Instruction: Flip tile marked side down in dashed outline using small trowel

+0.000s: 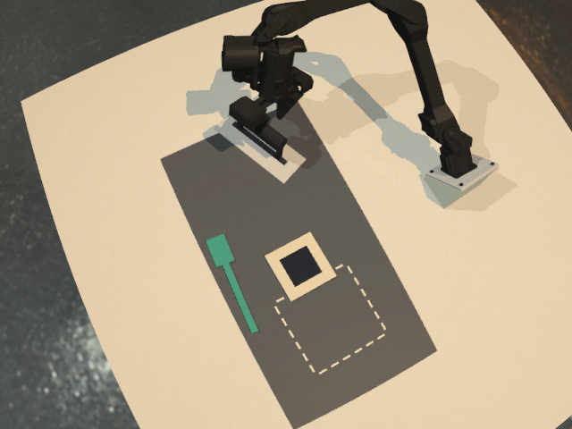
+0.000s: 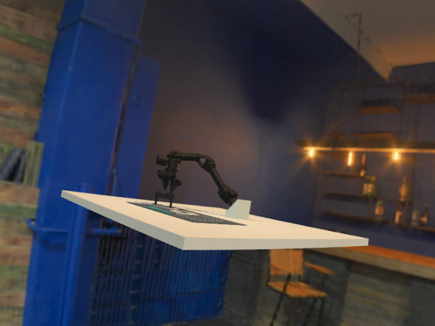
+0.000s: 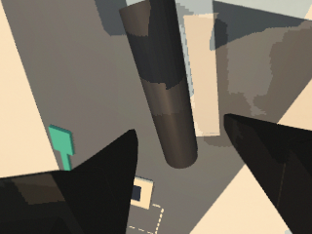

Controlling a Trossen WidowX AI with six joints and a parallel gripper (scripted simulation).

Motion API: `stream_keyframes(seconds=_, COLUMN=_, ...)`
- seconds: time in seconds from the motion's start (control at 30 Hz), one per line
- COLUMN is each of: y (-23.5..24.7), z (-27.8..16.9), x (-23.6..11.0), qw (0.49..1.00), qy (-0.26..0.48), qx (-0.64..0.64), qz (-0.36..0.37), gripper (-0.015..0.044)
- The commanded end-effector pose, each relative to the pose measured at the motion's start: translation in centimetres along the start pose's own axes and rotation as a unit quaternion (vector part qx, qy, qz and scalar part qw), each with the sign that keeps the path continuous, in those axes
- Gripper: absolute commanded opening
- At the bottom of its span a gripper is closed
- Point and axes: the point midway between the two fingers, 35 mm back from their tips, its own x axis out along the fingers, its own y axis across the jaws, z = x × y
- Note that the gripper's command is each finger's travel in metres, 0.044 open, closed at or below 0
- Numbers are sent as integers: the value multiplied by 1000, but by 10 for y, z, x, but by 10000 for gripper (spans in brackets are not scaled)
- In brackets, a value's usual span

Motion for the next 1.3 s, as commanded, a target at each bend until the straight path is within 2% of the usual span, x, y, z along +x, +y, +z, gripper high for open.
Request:
stream_keyframes(seconds=0.0, y=-6, z=-3, x=6, qw=999, qy=13, qx=-3, qz=44, gripper=300)
stream_keyframes(seconds=0.3, y=-18, z=-4, x=10, qw=985, qy=1, qx=-17, qz=172, gripper=300)
stream_keyframes(seconds=0.6, y=-31, z=-6, x=6, qw=954, qy=-62, qx=-55, qz=289, gripper=300)
stream_keyframes(seconds=1.27, y=-18, z=-2, x=24, qw=951, qy=-68, qx=-59, qz=297, gripper=300)
